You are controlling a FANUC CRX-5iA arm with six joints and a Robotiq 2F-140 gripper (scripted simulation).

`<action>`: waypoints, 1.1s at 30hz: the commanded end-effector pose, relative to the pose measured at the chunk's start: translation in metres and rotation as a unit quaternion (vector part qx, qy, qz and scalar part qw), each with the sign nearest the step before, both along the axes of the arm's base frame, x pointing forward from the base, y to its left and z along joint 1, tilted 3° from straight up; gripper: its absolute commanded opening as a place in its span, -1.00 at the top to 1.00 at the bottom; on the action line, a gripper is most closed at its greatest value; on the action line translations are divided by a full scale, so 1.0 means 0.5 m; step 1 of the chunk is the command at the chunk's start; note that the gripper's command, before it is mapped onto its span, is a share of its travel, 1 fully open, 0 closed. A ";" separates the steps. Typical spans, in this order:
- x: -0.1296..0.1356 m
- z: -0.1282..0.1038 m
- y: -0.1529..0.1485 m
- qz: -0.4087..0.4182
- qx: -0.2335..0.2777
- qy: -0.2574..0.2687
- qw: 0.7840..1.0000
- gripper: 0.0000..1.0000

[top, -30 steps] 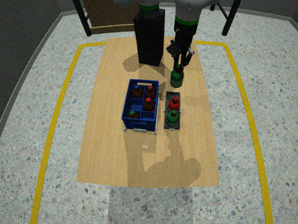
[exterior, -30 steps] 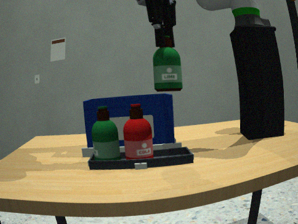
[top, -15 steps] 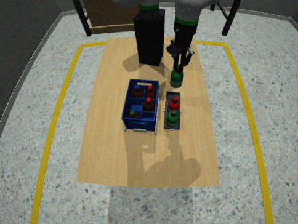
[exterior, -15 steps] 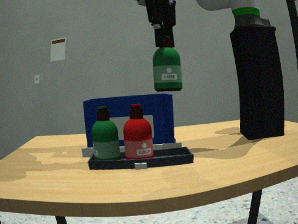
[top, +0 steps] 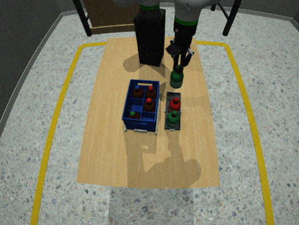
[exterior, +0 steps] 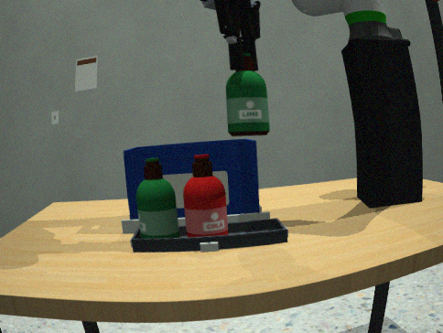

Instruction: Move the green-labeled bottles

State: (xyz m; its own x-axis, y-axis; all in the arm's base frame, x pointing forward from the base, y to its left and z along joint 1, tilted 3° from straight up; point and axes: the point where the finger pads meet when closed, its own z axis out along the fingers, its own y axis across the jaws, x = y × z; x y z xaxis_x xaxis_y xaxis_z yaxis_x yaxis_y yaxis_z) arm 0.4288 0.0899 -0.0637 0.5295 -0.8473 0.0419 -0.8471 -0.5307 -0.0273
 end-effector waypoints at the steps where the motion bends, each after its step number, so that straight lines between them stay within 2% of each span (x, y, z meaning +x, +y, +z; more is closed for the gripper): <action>1: 0.002 0.001 -0.003 0.000 0.000 -0.001 1.000 0.80; 33: 0.015 0.003 -0.065 0.000 0.000 -0.001 1.000 0.80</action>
State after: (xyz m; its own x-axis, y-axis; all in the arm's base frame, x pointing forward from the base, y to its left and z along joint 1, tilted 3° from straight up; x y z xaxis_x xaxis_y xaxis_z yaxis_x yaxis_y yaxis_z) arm 0.4349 0.0603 -0.0627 0.5294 -0.8473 0.0420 -0.8471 -0.5307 -0.0274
